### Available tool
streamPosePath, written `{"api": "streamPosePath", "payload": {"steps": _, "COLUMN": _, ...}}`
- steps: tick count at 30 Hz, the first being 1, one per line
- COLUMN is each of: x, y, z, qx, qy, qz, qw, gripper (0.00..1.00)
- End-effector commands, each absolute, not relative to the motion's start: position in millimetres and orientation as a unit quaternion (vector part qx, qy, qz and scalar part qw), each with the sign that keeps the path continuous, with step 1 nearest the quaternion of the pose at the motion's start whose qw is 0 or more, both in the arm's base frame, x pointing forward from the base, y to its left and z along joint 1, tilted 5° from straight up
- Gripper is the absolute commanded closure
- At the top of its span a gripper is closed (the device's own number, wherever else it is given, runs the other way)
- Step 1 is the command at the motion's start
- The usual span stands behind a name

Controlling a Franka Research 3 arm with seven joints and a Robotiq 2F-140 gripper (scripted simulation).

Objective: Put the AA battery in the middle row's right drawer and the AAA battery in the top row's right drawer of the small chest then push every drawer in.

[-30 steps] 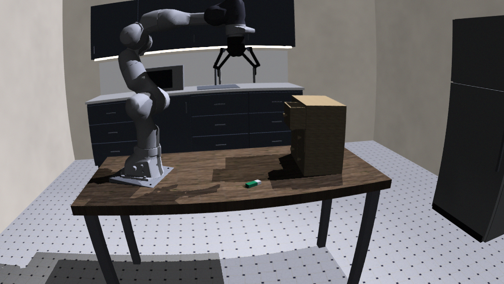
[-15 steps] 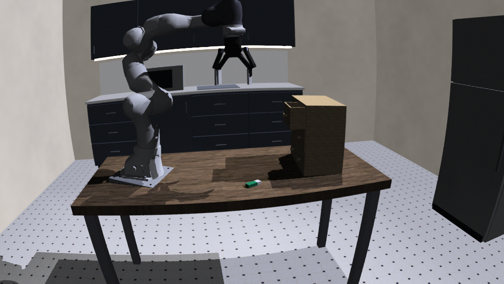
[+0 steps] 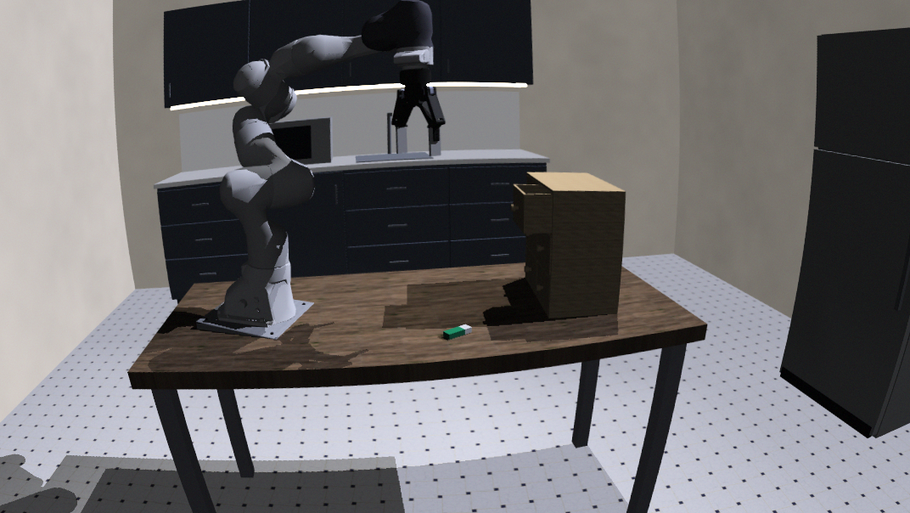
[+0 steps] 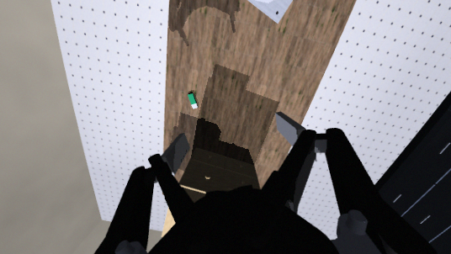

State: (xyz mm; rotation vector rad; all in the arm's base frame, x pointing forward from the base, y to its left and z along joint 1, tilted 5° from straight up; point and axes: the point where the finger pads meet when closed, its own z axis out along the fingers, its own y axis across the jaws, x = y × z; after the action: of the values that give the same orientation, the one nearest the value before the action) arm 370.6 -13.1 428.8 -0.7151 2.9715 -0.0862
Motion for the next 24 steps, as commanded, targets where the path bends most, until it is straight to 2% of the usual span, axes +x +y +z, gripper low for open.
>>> {"api": "streamPosePath", "payload": {"steps": 1, "x": 365, "y": -7, "z": 423, "qx": -0.097, "qy": 0.994, "qz": -0.013, "qw": 0.040, "gripper": 0.00}}
{"api": "streamPosePath", "payload": {"steps": 10, "x": 359, "y": -8, "z": 418, "qx": 0.034, "qy": 0.999, "qz": -0.011, "qw": 0.039, "gripper": 0.00}}
{"api": "streamPosePath", "payload": {"steps": 16, "x": 360, "y": -7, "z": 417, "qx": 0.043, "qy": 0.998, "qz": -0.010, "qw": 0.042, "gripper": 0.00}}
{"api": "streamPosePath", "payload": {"steps": 20, "x": 393, "y": 6, "z": 412, "qx": -0.008, "qy": 0.995, "qz": 0.005, "qw": 0.095, "gripper": 0.00}}
{"api": "streamPosePath", "payload": {"steps": 22, "x": 393, "y": 6, "z": 412, "qx": -0.008, "qy": 0.995, "qz": 0.005, "qw": 0.095, "gripper": 0.00}}
{"api": "streamPosePath", "payload": {"steps": 24, "x": 428, "y": 24, "z": 411, "qx": -0.058, "qy": 0.985, "qz": 0.023, "qw": 0.159, "gripper": 0.00}}
